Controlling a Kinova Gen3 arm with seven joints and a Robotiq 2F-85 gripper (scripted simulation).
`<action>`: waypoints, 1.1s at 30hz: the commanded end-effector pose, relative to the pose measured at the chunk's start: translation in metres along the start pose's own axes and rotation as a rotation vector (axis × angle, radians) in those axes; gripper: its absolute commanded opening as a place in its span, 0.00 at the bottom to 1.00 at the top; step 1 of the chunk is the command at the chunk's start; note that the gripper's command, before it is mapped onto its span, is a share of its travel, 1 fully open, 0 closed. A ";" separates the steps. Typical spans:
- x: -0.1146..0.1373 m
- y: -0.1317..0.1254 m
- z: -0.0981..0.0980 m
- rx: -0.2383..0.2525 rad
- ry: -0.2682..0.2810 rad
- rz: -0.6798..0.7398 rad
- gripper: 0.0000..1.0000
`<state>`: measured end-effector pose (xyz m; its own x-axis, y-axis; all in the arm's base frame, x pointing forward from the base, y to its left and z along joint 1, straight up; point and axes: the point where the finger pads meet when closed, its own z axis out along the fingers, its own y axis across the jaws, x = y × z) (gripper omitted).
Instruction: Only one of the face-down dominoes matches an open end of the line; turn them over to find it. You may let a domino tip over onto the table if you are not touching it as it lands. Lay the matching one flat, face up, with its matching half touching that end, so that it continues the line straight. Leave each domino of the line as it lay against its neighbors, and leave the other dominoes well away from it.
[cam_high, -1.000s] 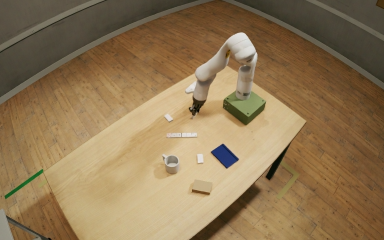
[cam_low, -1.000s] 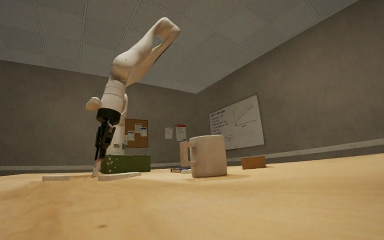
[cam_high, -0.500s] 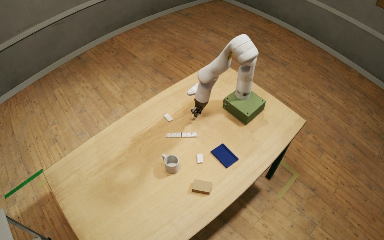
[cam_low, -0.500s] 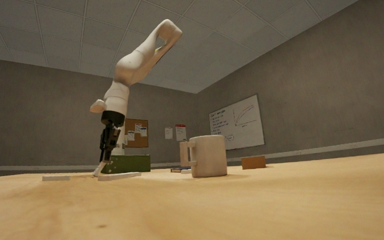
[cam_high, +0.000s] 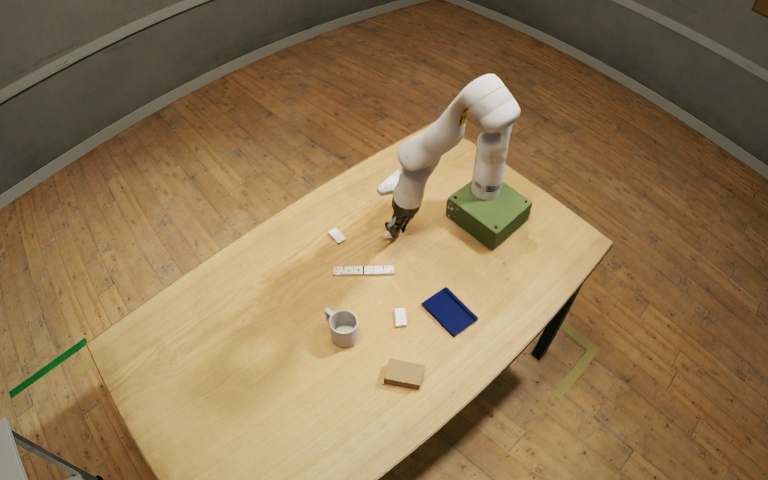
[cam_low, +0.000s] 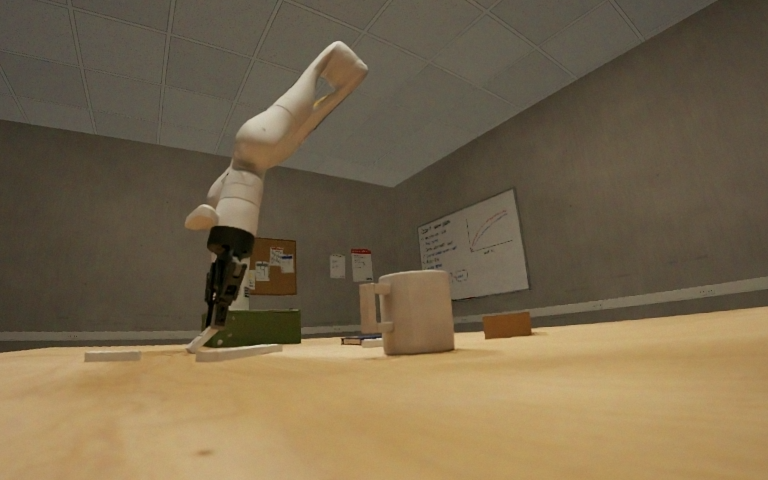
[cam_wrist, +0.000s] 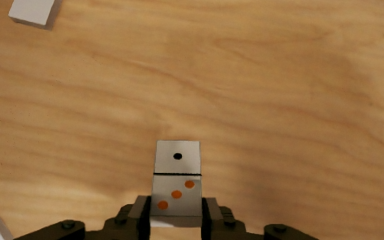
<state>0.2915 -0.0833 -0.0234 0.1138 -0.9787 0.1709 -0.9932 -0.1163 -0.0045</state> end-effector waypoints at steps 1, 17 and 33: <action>-0.002 0.000 0.002 0.000 0.000 0.000 0.35; -0.009 0.000 0.008 0.000 0.000 0.000 0.35; -0.014 0.000 0.014 0.000 0.000 0.000 0.35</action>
<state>0.2902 -0.0723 -0.0382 0.1144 -0.9787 0.1702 -0.9931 -0.1169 -0.0044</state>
